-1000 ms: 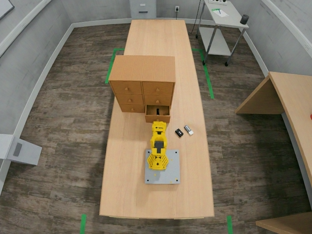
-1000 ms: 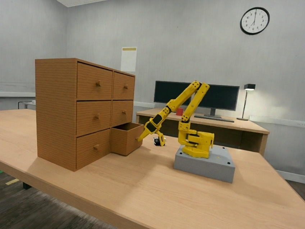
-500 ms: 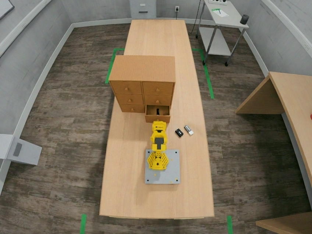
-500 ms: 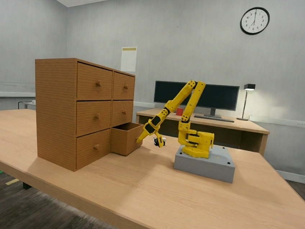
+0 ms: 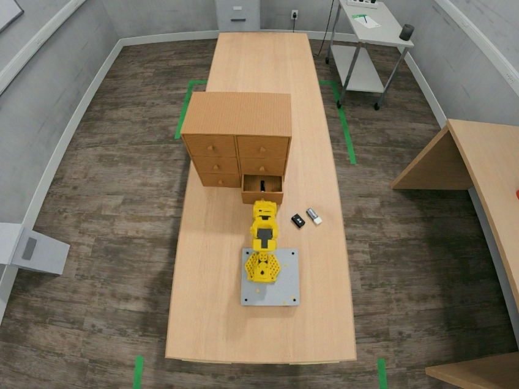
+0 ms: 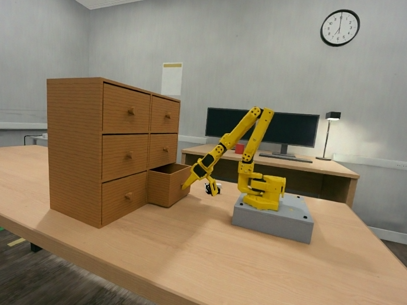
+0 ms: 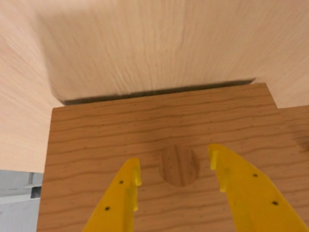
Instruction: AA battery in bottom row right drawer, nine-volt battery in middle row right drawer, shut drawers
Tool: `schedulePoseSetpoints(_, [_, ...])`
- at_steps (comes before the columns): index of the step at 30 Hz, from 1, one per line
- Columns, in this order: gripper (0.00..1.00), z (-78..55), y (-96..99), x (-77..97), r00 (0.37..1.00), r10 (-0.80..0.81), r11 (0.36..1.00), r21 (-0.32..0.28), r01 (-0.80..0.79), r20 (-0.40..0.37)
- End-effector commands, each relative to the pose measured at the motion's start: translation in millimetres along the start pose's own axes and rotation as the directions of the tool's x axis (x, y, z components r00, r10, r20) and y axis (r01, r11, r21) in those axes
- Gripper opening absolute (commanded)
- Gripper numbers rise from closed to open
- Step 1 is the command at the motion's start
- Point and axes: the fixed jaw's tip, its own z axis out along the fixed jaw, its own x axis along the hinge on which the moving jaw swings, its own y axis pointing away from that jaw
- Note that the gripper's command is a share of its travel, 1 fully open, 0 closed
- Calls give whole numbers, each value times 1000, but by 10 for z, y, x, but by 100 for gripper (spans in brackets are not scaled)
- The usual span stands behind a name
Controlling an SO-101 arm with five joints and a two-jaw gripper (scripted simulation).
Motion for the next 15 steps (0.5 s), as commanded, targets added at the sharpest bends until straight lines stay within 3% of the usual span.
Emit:
schedulePoseSetpoints(1, [21,8,-9,50,1000,-2,1000,3,3,-14])
schedulePoseSetpoints(15, [21,14,-13,75,1000,-4,1000,4,4,-14])
